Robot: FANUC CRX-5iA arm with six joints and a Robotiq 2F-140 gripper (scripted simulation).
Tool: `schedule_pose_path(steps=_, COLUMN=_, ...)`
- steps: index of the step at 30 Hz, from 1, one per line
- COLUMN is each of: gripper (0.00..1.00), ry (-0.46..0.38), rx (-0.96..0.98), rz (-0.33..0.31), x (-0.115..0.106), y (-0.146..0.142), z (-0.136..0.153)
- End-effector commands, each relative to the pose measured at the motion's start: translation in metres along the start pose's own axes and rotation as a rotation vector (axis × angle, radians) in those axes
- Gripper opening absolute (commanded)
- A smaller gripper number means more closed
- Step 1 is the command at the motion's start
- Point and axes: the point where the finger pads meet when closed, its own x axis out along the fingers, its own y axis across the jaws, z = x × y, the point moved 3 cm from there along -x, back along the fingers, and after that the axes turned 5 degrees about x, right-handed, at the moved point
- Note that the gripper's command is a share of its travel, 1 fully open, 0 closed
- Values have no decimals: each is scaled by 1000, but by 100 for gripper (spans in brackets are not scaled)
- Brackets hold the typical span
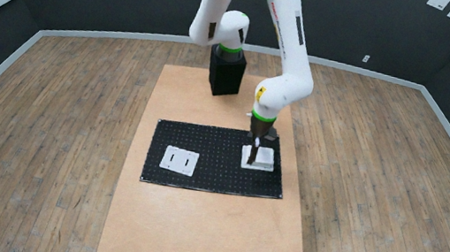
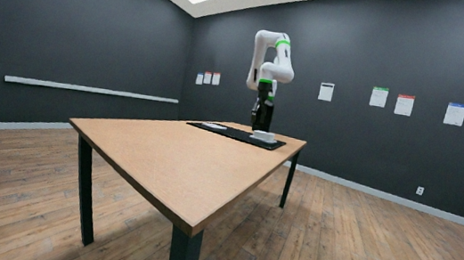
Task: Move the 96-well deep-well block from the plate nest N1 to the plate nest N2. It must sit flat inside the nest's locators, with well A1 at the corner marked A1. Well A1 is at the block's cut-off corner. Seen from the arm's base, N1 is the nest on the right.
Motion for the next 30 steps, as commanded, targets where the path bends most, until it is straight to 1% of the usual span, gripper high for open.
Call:
schedule_pose_path(steps=1, gripper=100, ry=1, rx=0, rz=1, x=-1, y=3, z=9)
schedule_pose_path(steps=9, gripper=100, ry=1, rx=0, rz=1, x=-1, y=11, z=35)
schedule_pose_path(steps=11, gripper=100, ry=1, rx=0, rz=1, x=-1, y=11, z=35)
schedule_pose_path(steps=16, gripper=100, ry=1, rx=0, rz=1, x=-1, y=16, z=51)
schedule_pose_path(steps=30, gripper=100, ry=1, rx=0, rz=1, x=-1, y=16, z=51)
